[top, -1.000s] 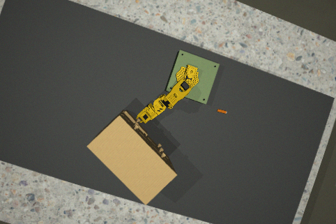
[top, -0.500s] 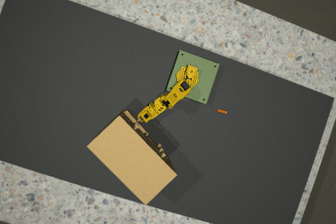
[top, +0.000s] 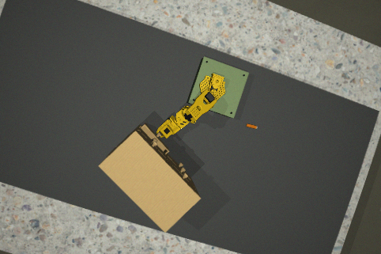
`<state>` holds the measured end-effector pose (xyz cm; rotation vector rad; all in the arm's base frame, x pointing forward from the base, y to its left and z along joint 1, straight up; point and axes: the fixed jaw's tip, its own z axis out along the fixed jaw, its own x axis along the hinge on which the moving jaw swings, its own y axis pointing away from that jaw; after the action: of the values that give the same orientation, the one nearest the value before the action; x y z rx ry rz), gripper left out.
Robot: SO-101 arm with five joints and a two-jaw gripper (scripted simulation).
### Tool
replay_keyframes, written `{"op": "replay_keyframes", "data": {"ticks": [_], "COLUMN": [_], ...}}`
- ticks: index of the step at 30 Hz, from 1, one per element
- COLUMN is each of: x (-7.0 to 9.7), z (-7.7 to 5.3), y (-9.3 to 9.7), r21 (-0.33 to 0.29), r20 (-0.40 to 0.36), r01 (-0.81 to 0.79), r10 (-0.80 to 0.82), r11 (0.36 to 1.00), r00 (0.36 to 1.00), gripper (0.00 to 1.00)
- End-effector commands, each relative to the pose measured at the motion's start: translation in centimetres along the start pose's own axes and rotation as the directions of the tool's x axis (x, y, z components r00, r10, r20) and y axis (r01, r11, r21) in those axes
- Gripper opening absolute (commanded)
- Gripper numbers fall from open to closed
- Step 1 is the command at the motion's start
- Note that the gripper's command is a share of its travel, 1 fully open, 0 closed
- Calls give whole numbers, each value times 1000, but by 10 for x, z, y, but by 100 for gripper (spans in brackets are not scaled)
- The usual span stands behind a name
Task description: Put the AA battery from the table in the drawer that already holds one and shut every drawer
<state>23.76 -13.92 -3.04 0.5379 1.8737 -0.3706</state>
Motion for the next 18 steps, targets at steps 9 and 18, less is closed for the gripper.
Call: {"op": "replay_keyframes", "data": {"ticks": [9, 18], "x": [-1, 1], "z": [-2, -7], "y": [0, 0], "r21": [-2, -1], "r20": [12, 12], "r01": [-1, -2], "r10": [1, 2], "r11": [1000, 1000], "r00": [1000, 1000], "gripper": [0, 0]}}
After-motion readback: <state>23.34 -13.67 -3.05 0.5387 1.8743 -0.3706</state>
